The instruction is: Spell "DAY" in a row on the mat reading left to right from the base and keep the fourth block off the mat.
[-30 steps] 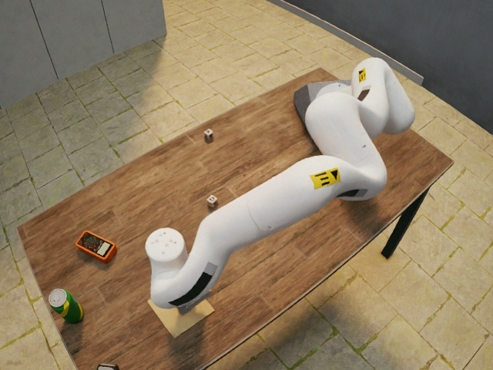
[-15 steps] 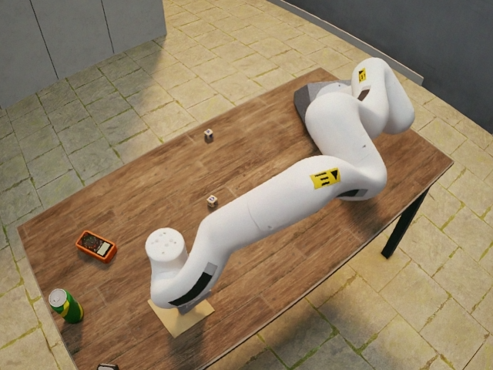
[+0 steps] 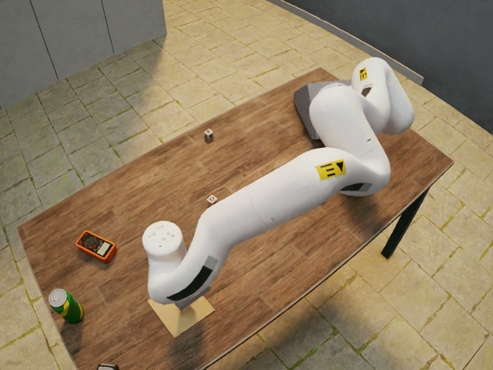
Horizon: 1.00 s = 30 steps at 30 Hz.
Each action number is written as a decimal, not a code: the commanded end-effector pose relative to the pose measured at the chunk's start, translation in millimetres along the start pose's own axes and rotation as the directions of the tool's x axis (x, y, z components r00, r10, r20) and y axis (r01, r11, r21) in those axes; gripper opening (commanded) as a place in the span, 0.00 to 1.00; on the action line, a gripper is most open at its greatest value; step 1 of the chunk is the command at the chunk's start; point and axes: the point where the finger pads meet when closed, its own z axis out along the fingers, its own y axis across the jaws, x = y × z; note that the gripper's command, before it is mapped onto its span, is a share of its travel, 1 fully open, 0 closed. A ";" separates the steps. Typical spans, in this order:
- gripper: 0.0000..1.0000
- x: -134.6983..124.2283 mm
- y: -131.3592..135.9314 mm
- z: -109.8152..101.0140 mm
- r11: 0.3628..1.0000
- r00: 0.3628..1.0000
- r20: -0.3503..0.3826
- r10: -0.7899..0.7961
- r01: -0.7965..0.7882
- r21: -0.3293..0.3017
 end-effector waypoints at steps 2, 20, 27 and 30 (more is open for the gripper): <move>0.23 0.5 0.8 -45.6 1.000 1.000 0.000 -0.001 0.001 -0.003; 0.23 0.4 1.0 -74.2 1.000 1.000 0.000 -0.004 0.004 -0.003; 0.23 -2.7 14.3 -74.7 0.986 0.986 0.001 -0.164 0.164 -0.003; 0.23 -3.9 18.8 -74.9 0.976 0.976 0.002 -0.219 0.219 -0.003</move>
